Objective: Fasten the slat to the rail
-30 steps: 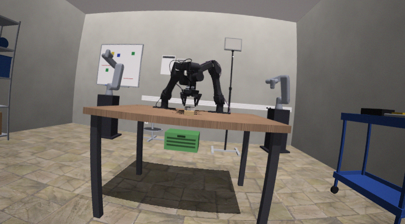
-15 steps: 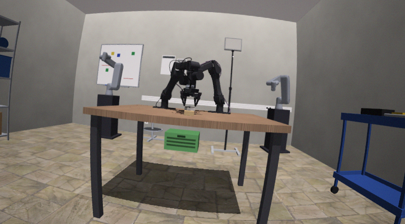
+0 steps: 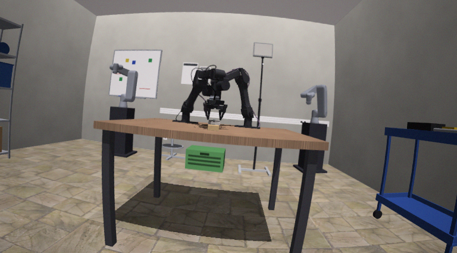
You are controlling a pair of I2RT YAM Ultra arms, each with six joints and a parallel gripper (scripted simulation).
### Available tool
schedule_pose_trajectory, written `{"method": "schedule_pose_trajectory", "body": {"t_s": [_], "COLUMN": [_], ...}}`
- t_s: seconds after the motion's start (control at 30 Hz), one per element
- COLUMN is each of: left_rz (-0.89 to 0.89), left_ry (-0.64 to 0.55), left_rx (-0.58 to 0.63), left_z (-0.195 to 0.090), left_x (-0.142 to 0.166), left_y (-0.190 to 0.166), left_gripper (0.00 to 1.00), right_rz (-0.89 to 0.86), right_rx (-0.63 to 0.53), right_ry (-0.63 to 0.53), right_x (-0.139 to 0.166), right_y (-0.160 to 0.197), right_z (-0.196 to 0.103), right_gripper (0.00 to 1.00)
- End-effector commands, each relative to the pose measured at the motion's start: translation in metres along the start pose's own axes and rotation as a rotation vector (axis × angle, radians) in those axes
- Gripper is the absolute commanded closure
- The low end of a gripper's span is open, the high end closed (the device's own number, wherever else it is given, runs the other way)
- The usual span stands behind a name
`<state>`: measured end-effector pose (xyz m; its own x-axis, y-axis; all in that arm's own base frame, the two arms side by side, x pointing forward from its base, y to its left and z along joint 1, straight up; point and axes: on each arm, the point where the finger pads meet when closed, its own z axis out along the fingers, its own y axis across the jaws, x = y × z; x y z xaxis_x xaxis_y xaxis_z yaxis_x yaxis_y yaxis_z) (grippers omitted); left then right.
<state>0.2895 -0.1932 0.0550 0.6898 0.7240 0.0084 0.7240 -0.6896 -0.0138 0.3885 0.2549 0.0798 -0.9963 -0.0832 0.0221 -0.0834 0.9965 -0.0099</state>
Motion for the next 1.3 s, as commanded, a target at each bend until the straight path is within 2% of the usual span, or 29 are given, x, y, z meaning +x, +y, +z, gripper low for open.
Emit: {"method": "schedule_pose_trajectory", "body": {"t_s": [0.0, 0.1, 0.17, 0.63, 0.73, 1.23, 1.27], "left_rz": [0.0, 0.0, 0.0, 0.0, 0.0, 0.0, 0.0], "left_ry": [0.002, 0.002, 0.002, 0.002, 0.002, 0.002, 0.002], "left_rx": [-0.012, -0.012, -0.012, -0.012, -0.012, -0.012, -0.012], "left_z": [-0.003, -0.003, -0.003, -0.003, -0.003, -0.003, -0.003], "left_x": [0.0, 0.0, 0.0, 0.0, 0.0, 0.0, 0.0], "left_y": [0.002, 0.002, 0.002, 0.002, 0.002, 0.002, 0.002], "left_gripper": [0.0, 0.0, 0.0, 0.0, 0.0, 0.0, 0.0], "right_rz": [0.002, 0.007, 0.007, 0.028, 0.03, 0.047, 0.047], "right_rx": [-0.044, -0.081, -0.081, -0.181, -0.184, -0.167, -0.167], "right_ry": [-0.089, -0.171, -0.171, -0.564, -0.592, -1.024, -1.024], "right_x": [-0.016, -0.029, -0.029, -0.065, -0.066, -0.054, -0.054], "right_y": [-0.003, -0.014, -0.014, -0.079, -0.084, -0.163, -0.163], "right_z": [-0.025, -0.043, -0.043, -0.131, -0.137, -0.229, -0.229], "right_gripper": [0.0, 0.0, 0.0, 0.0, 0.0, 0.0, 0.0]}}
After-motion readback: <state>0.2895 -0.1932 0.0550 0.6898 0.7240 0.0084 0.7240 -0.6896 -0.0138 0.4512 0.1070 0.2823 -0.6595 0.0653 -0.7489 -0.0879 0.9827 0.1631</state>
